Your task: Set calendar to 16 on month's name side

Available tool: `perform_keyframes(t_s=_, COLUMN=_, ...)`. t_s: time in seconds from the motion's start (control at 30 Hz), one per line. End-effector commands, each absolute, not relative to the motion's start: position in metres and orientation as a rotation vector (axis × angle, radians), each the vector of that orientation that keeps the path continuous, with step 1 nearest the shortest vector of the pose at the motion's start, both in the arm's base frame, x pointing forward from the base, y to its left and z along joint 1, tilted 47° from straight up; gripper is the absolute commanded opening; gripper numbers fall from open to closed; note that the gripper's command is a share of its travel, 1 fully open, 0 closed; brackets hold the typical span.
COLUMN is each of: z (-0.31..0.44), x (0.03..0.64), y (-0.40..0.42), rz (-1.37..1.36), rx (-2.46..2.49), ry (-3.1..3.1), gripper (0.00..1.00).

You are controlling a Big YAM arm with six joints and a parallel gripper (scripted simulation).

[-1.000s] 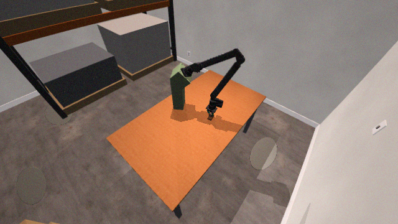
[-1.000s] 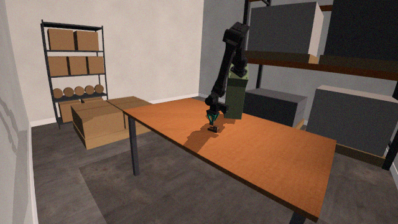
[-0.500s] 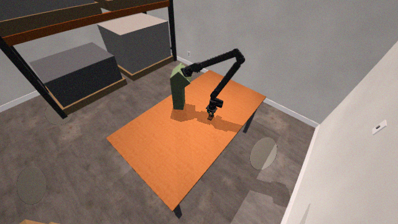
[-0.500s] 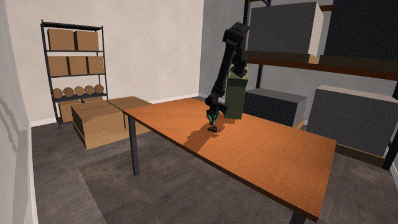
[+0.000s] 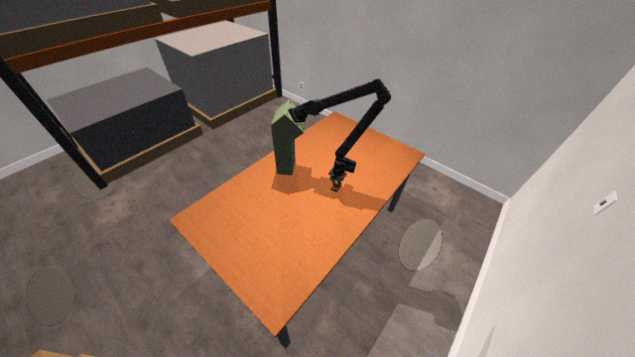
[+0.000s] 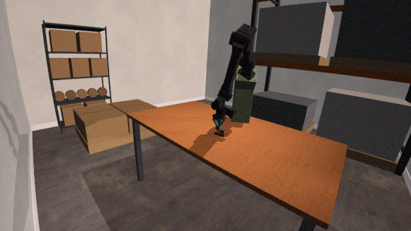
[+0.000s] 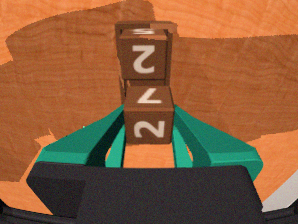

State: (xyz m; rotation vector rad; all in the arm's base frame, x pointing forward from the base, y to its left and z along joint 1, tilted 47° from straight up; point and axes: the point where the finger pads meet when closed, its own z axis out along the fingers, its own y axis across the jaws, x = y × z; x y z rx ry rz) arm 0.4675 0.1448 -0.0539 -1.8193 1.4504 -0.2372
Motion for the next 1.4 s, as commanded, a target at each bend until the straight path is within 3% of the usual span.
perform_keyframes(t_s=0.0, z=-0.062, x=0.465, y=0.153, rz=-0.217, rx=-1.822, ry=1.453, gripper=0.28)
perform_keyframes(t_s=1.37, z=-0.076, x=0.465, y=0.158, rz=-0.203, rx=-1.832, ry=1.466, gripper=0.28)
